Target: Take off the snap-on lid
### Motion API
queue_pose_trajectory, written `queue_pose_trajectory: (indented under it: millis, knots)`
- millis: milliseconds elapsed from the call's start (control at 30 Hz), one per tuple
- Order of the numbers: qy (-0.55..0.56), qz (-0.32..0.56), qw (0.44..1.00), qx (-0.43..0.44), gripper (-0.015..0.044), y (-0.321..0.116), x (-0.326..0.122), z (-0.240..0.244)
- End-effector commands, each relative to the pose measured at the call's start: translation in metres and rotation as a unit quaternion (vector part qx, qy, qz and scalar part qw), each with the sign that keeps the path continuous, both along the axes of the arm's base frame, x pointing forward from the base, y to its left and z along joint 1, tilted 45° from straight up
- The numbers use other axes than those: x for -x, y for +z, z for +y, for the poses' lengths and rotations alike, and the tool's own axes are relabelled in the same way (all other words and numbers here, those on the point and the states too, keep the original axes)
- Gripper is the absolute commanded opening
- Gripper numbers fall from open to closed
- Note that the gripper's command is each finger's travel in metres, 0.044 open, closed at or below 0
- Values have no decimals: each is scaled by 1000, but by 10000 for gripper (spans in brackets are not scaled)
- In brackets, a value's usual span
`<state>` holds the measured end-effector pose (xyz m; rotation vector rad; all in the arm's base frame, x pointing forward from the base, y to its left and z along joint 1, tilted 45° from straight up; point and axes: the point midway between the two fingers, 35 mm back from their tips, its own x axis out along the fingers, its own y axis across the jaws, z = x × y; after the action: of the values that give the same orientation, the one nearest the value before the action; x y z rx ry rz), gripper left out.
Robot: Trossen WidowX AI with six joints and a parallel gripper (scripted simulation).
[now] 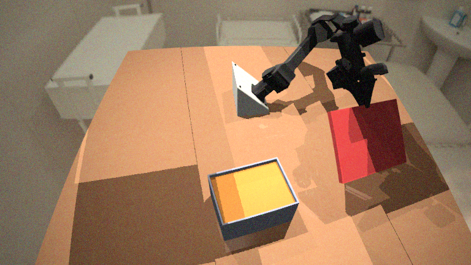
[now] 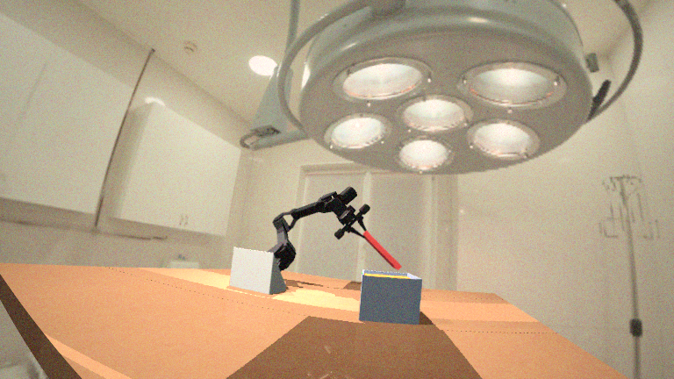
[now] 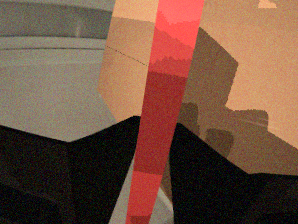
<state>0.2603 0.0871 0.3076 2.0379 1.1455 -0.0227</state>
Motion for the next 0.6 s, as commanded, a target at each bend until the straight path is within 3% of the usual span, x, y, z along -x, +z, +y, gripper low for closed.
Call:
queue_pose_trajectory:
  millis: [0, 567]
  knots:
    - [-5, -7, 1000, 2, 0, 9, 3, 2]
    - [-5, -7, 1000, 1, 0, 8, 8, 13]
